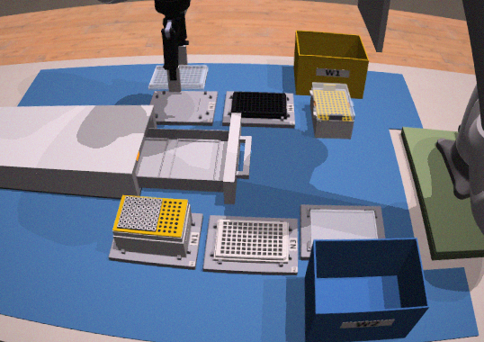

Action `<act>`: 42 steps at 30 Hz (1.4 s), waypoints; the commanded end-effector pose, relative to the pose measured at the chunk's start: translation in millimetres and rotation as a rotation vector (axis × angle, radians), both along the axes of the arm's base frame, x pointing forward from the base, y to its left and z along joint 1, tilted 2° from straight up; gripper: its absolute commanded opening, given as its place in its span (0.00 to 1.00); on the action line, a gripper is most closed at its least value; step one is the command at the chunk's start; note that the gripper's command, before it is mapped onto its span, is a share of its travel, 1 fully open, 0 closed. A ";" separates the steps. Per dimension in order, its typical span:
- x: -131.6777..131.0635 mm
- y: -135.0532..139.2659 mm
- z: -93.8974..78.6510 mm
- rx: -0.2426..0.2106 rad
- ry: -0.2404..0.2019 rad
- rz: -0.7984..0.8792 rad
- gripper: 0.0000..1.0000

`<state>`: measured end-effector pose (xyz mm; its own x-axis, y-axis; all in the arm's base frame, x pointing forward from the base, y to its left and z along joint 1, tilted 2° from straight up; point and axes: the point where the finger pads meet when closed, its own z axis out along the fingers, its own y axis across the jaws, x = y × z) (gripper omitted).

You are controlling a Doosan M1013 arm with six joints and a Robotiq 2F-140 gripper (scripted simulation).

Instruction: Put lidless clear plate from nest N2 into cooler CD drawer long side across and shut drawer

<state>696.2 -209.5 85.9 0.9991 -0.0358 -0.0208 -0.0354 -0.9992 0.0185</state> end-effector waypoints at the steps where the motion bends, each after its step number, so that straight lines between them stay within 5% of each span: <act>1: 0.1 0.1 3.0 0.000 0.000 0.000 0.00; 42: 1.1 0.9 50.7 0.000 0.000 0.000 0.00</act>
